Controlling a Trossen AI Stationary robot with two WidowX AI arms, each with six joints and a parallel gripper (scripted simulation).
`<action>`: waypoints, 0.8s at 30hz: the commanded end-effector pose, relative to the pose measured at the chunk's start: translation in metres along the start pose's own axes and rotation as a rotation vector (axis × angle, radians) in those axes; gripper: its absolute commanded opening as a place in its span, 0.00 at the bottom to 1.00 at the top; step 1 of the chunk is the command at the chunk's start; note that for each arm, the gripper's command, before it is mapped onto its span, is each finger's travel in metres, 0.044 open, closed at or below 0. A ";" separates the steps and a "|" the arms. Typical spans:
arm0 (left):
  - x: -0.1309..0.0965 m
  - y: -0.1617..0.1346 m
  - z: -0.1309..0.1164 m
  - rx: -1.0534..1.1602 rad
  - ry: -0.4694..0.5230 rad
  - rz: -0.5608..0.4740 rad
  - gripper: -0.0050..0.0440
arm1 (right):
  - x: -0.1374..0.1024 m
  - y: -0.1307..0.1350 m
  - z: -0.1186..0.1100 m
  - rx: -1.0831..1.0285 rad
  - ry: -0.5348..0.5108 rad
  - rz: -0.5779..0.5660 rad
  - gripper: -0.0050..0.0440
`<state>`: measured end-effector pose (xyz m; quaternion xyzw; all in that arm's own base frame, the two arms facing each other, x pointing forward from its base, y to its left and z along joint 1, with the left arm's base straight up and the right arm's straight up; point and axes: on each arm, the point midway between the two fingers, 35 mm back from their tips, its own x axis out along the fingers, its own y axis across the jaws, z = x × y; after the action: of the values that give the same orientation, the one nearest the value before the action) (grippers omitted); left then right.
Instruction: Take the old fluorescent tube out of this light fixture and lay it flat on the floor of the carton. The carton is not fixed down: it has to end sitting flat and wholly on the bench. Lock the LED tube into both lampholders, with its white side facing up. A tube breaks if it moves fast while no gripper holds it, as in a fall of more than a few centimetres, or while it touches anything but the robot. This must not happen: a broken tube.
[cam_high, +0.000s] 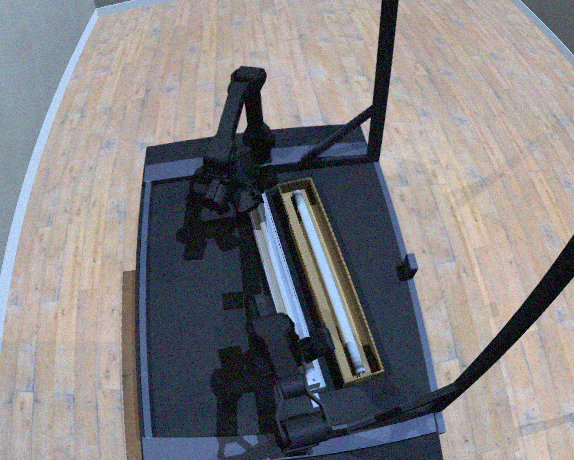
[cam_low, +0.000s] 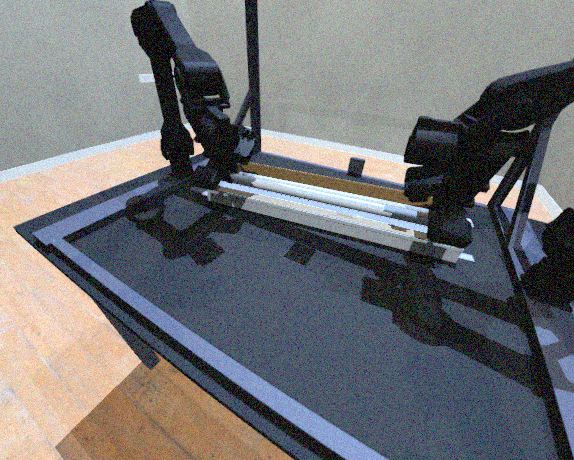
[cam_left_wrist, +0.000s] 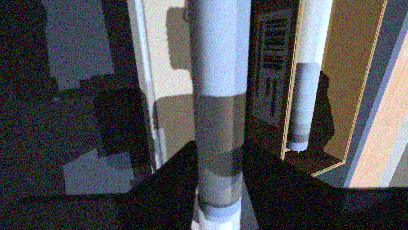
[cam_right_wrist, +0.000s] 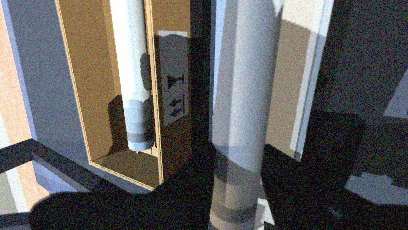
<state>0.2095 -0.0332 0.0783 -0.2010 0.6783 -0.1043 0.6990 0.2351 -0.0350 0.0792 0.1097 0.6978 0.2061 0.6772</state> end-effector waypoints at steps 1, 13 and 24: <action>-0.001 0.000 0.005 0.011 -0.021 -0.004 0.26 | 0.000 0.000 0.003 -0.009 -0.013 -0.003 0.26; -0.001 0.000 0.005 0.011 -0.021 -0.004 0.26 | 0.001 0.000 0.003 -0.009 -0.013 -0.003 0.26; 0.000 -0.006 0.005 0.011 -0.019 0.162 0.26 | 0.001 0.006 0.003 -0.010 -0.013 -0.169 0.26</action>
<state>0.2100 -0.0356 0.0767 -0.1737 0.6861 -0.0759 0.7024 0.2348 -0.0324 0.0775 0.0817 0.7036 0.1776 0.6831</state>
